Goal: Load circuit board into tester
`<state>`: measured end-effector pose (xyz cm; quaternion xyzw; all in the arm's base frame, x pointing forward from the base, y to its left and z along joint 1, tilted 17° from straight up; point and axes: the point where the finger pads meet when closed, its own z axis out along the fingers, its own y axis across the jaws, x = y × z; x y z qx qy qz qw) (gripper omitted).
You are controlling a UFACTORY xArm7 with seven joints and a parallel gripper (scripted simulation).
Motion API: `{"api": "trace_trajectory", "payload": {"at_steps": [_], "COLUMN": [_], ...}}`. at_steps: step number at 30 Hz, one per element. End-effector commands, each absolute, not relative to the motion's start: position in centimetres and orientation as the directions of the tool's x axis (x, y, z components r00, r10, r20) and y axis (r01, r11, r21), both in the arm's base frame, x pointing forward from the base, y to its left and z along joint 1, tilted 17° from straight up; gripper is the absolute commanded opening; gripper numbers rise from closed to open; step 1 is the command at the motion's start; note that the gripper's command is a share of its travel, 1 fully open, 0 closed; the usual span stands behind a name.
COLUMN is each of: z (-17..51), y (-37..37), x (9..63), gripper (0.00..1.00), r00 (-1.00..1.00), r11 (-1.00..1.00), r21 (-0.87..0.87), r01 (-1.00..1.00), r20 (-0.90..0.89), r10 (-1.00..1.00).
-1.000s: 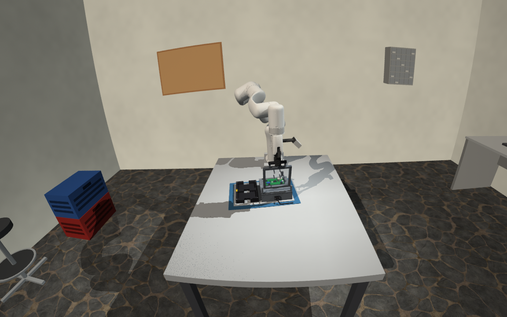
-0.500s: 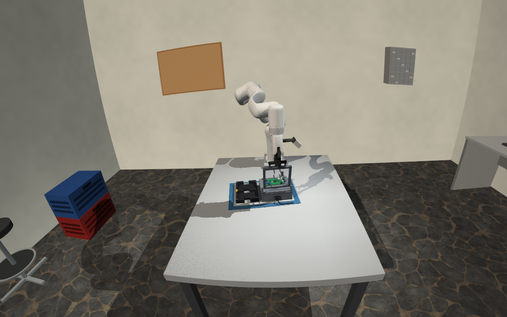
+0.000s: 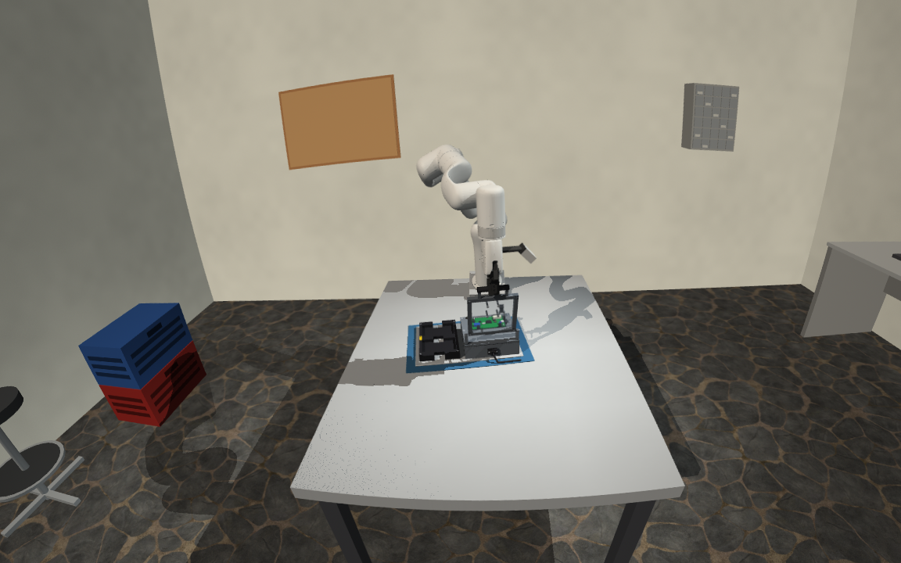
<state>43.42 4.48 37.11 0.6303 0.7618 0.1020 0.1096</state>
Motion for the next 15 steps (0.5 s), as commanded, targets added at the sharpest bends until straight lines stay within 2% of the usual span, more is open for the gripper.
{"api": "trace_trajectory", "payload": {"at_steps": [1,15], "z": [37.27,37.25], "y": [4.51,4.44], "x": [43.43,43.12], "gripper": [0.0,0.0], "r00": [-0.182,-0.182], "r11": [0.185,0.185], "r21": [0.297,0.297], "r01": [0.937,0.937], "r20": [-0.038,-0.038], "r10": [0.983,0.983]}}
